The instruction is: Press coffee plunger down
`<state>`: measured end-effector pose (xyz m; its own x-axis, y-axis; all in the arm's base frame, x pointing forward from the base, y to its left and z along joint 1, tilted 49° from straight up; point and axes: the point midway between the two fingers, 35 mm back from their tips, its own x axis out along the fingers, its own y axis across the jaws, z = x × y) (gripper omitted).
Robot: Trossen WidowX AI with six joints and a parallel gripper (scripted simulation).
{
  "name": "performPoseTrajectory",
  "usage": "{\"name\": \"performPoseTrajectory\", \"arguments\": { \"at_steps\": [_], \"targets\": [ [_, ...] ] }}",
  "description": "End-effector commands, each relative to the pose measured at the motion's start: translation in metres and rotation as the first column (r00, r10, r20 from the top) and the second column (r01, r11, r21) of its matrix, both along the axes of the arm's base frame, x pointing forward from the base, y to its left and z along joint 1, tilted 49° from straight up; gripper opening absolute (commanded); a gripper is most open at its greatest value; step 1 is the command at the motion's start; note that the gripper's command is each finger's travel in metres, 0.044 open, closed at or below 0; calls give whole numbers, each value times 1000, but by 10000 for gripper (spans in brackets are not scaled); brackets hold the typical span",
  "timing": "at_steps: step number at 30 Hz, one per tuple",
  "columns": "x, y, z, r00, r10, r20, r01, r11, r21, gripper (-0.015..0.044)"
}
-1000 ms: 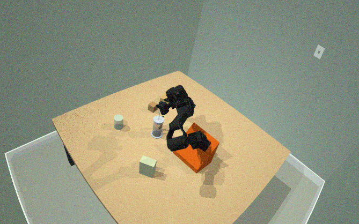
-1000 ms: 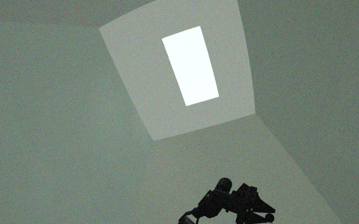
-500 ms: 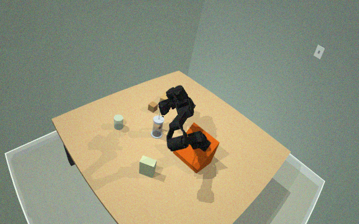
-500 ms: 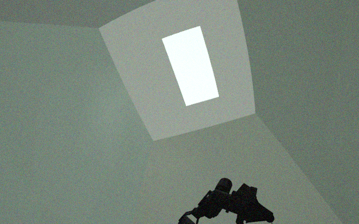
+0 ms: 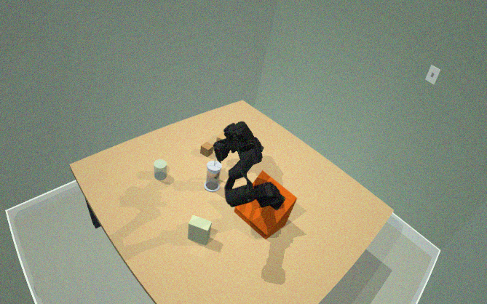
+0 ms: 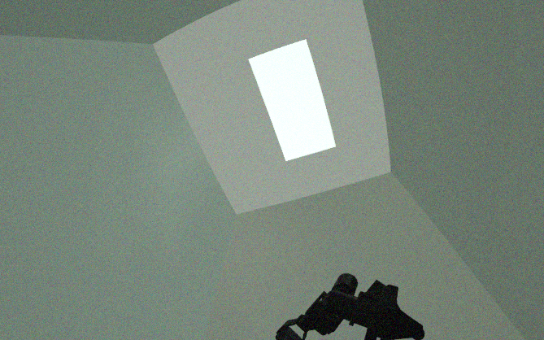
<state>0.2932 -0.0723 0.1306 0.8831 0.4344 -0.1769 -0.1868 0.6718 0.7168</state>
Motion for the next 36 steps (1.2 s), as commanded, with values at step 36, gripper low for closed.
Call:
{"name": "performPoseTrajectory", "arguments": {
  "at_steps": [36],
  "targets": [
    [14, 48, -54, 1000, 5, -26, -4, 1000, 11, 116]
  ]
}}
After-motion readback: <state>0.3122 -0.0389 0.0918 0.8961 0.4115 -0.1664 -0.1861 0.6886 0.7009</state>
